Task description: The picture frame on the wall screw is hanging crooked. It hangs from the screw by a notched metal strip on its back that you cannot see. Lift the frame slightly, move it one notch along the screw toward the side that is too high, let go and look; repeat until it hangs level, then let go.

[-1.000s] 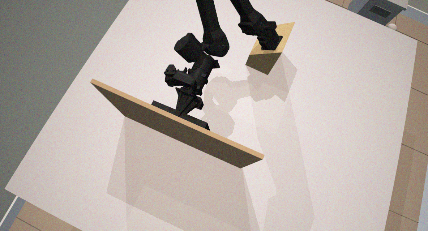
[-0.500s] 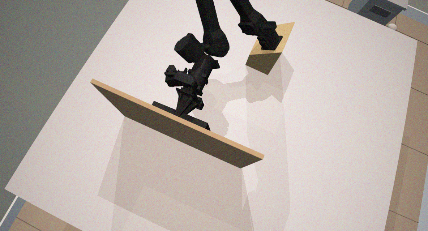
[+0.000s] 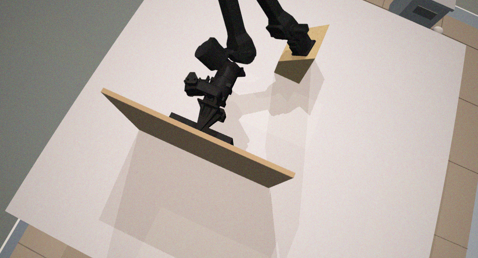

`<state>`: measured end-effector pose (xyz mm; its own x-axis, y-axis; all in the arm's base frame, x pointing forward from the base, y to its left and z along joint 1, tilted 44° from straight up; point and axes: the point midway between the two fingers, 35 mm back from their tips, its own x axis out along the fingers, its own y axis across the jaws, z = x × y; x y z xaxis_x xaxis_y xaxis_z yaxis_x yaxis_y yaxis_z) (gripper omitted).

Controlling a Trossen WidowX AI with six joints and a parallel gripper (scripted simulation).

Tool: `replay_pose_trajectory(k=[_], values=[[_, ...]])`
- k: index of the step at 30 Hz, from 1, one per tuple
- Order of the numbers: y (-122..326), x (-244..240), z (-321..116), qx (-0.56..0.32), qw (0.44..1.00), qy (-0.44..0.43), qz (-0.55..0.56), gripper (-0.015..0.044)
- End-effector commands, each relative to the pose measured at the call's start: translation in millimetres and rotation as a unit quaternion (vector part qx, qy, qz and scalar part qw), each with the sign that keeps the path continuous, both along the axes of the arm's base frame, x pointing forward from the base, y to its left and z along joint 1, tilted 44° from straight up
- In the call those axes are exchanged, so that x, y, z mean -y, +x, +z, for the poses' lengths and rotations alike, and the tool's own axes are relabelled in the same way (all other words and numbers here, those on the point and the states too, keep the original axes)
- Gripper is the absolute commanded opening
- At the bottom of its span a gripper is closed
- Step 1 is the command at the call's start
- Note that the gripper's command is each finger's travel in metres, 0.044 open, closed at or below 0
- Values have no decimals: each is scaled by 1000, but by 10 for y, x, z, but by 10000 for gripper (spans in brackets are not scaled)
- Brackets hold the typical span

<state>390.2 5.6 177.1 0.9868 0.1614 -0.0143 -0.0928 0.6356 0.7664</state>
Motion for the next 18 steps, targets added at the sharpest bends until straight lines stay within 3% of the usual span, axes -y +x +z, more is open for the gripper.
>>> replay_pose_trajectory(k=[1,16,18], values=[[0,2,0,2,1000,-10,-1,0],[1,-6,4,9,999,-49,-1,0],[0,-8,2,7,999,-41,1,53]])
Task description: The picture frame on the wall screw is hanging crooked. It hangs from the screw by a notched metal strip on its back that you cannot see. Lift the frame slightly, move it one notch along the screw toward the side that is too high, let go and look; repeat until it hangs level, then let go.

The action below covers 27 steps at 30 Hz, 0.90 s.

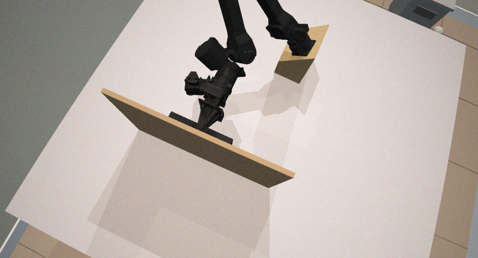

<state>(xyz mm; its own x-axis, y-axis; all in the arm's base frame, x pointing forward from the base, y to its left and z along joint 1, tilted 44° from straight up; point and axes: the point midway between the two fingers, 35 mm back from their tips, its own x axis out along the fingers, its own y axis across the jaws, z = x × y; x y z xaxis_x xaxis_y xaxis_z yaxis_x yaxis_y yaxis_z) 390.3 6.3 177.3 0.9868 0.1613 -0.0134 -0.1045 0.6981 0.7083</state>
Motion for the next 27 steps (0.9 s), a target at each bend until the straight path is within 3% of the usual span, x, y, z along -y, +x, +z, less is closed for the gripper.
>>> replay_pose_trajectory(k=[1,8,13,23,27], values=[[0,0,0,0,1000,1,0,79],[0,0,0,0,1000,1,0,260],[-59,22,15,-1,1000,6,0,260],[-931,204,-11,-11,997,71,4,260],[-920,219,10,-8,998,68,0,260]])
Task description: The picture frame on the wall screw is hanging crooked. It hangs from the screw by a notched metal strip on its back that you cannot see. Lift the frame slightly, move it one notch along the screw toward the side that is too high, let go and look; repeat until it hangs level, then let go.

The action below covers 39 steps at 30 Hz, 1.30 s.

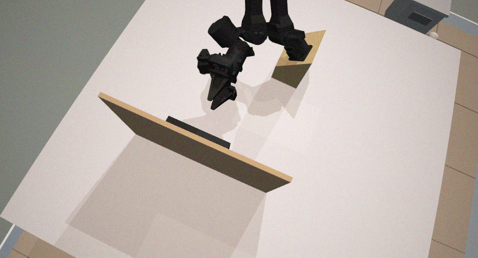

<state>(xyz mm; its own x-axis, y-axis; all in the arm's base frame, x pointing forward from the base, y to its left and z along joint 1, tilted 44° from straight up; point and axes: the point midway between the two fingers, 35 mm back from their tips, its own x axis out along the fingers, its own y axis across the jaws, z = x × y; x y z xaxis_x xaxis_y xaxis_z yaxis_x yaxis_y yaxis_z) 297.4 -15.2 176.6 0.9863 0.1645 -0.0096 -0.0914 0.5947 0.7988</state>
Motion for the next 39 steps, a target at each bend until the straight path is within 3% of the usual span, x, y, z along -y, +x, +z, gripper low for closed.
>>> replay_pose_trajectory(k=[1,21,39], values=[[-11,11,33,1,1000,1,0,260],[-985,-69,284,-17,996,88,2,260],[-1016,-82,276,-17,996,91,2,260]])
